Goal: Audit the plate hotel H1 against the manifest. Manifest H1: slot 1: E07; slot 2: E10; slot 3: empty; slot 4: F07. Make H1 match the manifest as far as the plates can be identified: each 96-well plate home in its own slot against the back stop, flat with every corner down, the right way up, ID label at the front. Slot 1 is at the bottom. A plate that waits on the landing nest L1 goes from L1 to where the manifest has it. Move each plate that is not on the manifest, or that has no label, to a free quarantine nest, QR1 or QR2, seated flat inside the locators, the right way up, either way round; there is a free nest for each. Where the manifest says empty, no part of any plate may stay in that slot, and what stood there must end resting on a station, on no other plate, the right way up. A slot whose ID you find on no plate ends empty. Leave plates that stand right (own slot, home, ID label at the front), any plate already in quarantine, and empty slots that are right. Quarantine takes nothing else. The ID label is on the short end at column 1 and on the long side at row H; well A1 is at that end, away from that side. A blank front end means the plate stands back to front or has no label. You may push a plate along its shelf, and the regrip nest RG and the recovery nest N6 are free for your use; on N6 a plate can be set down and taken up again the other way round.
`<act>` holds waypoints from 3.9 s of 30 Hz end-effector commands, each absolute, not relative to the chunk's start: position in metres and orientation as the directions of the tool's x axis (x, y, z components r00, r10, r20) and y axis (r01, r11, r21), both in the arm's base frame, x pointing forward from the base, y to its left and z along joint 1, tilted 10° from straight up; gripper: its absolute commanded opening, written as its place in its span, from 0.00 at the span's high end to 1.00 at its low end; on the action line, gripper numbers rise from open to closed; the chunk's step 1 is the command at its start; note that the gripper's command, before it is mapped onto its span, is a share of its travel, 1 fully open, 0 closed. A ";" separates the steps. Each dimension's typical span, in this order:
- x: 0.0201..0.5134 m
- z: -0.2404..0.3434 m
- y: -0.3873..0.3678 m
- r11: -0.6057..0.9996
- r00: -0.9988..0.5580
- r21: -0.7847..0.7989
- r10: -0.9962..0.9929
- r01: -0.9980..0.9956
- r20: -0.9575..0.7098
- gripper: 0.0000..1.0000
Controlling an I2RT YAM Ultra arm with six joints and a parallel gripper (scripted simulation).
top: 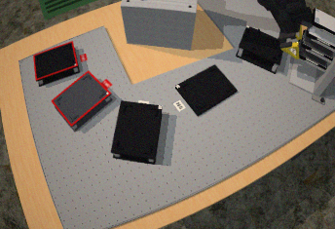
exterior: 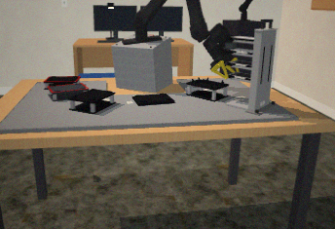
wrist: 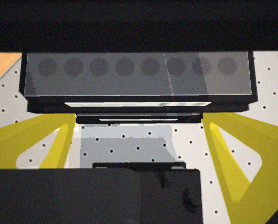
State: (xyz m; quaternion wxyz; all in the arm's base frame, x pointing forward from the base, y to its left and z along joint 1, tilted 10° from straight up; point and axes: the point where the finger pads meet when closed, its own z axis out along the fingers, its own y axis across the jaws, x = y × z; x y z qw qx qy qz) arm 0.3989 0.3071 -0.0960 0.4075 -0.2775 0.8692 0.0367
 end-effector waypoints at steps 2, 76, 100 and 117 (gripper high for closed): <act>0.404 -0.087 0.313 0.843 -0.498 -0.160 -0.444 -0.513 -0.745 0.00; 0.378 -0.082 0.301 0.844 -0.492 -0.157 -0.439 -0.513 -0.752 0.14; 0.353 -0.084 0.285 0.844 -0.493 -0.157 -0.439 -0.513 -0.751 0.14; 0.336 -0.086 0.274 0.844 -0.493 -0.157 -0.439 -0.513 -0.751 0.14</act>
